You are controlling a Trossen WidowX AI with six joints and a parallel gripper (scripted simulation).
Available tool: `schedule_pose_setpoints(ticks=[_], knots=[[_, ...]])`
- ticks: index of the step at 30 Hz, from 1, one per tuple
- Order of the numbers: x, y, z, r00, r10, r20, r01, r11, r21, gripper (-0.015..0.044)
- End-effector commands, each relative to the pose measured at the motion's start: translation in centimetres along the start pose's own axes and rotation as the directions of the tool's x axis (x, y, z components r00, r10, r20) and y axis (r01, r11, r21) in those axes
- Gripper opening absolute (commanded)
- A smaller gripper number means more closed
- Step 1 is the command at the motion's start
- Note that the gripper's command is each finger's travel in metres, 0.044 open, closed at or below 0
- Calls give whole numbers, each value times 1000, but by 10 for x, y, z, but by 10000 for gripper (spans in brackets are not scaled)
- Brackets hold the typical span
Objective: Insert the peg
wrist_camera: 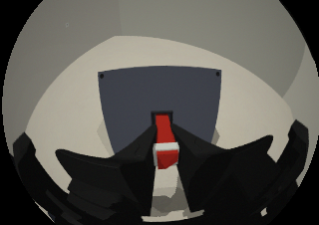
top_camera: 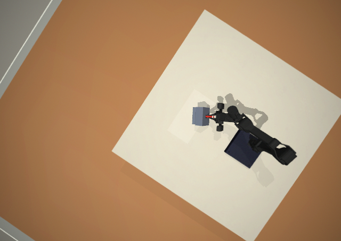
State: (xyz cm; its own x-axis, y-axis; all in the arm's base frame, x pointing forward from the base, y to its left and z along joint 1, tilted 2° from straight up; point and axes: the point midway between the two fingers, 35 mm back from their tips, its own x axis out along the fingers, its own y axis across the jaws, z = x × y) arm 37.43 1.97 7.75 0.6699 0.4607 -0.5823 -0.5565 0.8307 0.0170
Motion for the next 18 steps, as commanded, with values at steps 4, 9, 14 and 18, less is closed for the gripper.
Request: schedule_pose_setpoints(ticks=[4, 9, 14, 18], knots=[[1, 0, 0, 1000, 0, 0, 0, 1000, 0, 0], [1, 0, 0, 1000, 0, 0, 0, 1000, 0, 0], [1, 0, 0, 1000, 0, 0, 0, 1000, 0, 79], [1, 0, 0, 1000, 0, 0, 0, 1000, 0, 184]])
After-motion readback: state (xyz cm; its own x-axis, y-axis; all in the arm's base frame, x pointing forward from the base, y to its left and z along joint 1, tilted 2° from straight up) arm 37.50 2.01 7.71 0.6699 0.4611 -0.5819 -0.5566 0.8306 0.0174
